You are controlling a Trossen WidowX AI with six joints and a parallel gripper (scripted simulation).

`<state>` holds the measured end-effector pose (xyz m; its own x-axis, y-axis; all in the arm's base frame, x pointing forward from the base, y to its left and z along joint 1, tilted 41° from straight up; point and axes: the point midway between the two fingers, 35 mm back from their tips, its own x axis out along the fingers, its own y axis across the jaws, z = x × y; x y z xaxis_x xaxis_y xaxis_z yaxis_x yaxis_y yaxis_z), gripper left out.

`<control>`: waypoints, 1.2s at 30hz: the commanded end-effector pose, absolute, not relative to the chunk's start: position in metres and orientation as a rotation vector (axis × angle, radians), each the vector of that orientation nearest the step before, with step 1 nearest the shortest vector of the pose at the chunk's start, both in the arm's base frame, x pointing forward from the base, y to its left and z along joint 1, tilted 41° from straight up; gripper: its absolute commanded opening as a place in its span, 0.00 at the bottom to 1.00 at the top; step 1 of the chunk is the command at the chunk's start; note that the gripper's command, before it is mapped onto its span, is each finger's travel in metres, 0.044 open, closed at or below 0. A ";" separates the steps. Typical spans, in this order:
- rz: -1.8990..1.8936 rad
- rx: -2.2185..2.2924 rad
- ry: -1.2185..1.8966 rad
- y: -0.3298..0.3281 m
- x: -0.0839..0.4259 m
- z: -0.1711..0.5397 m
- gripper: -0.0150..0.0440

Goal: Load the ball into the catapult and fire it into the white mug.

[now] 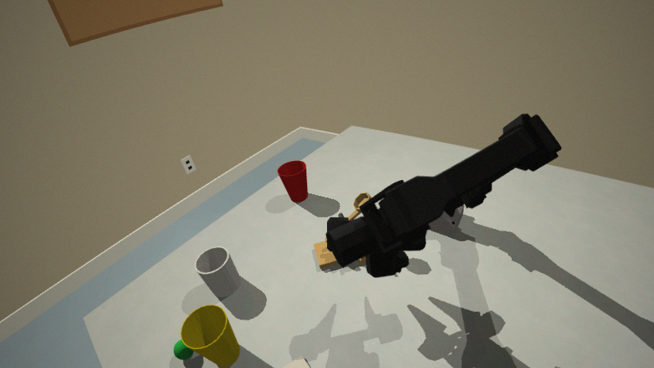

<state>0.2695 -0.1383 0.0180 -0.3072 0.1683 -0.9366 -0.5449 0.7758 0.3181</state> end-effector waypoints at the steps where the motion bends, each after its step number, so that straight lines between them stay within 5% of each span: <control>1: 0.612 -0.190 1.725 -0.155 0.284 0.012 0.92; 3: 0.556 -0.140 1.710 -0.163 0.291 0.010 1.00; 36: -0.231 0.633 1.284 -0.320 0.342 -0.028 1.00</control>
<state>0.3410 -0.3039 -0.0227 0.2385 0.1945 -0.9515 0.4261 0.8594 0.2825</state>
